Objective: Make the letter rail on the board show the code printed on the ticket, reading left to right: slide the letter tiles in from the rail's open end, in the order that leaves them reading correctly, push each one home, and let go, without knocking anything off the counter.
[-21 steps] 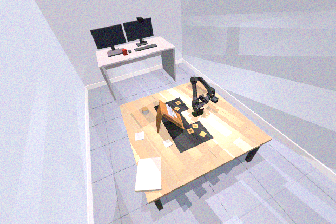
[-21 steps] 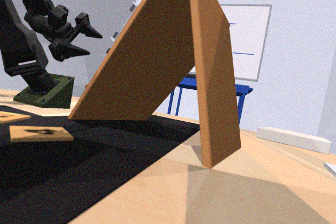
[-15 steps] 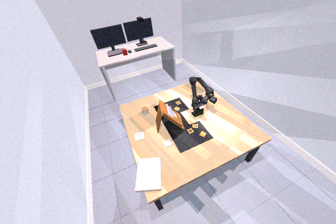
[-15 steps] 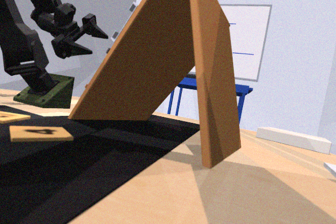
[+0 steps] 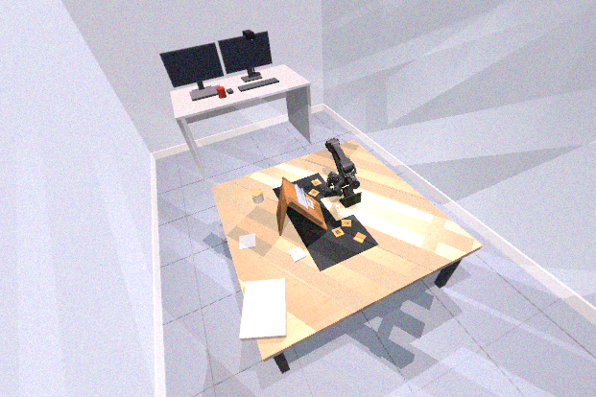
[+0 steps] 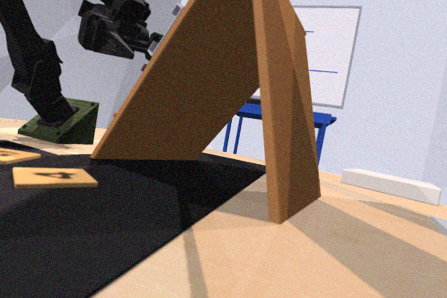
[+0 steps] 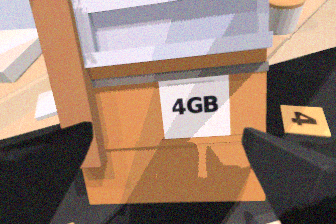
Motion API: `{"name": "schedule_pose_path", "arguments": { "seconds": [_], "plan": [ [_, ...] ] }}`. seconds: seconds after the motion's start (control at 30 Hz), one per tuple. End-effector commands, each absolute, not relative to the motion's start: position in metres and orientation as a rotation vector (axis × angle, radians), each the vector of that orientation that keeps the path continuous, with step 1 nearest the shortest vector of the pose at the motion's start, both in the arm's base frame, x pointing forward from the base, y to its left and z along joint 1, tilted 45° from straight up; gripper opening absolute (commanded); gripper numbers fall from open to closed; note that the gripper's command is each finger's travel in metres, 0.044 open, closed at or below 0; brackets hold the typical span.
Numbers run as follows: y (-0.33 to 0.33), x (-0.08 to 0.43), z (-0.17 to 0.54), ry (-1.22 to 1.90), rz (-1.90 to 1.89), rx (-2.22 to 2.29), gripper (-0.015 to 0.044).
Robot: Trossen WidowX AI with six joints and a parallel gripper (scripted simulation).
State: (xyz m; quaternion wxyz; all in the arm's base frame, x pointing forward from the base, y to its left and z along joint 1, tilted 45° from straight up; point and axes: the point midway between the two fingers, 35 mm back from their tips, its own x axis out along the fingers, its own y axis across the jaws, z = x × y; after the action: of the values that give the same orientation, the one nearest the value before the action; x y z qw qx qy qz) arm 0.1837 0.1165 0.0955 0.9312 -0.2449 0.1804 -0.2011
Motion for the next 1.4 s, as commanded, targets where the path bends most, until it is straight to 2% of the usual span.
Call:
{"name": "schedule_pose_path", "arguments": {
  "seconds": [0.0,0.43,0.57,0.87,1.13,1.37],
  "plan": [
    [0.095,0.198,0.103,0.395,-0.479,-0.618,0.0440],
    [0.095,0.200,0.104,0.405,-0.482,-0.635,0.0440],
    [0.115,0.206,0.113,0.548,-0.426,-0.831,0.0440],
    [0.166,0.222,0.152,0.861,-0.079,-1.344,0.0440],
    [0.202,0.230,0.200,0.947,0.403,-1.794,0.0440],
    [0.205,0.230,0.204,0.943,0.449,-1.832,0.0440]
  ]
}}
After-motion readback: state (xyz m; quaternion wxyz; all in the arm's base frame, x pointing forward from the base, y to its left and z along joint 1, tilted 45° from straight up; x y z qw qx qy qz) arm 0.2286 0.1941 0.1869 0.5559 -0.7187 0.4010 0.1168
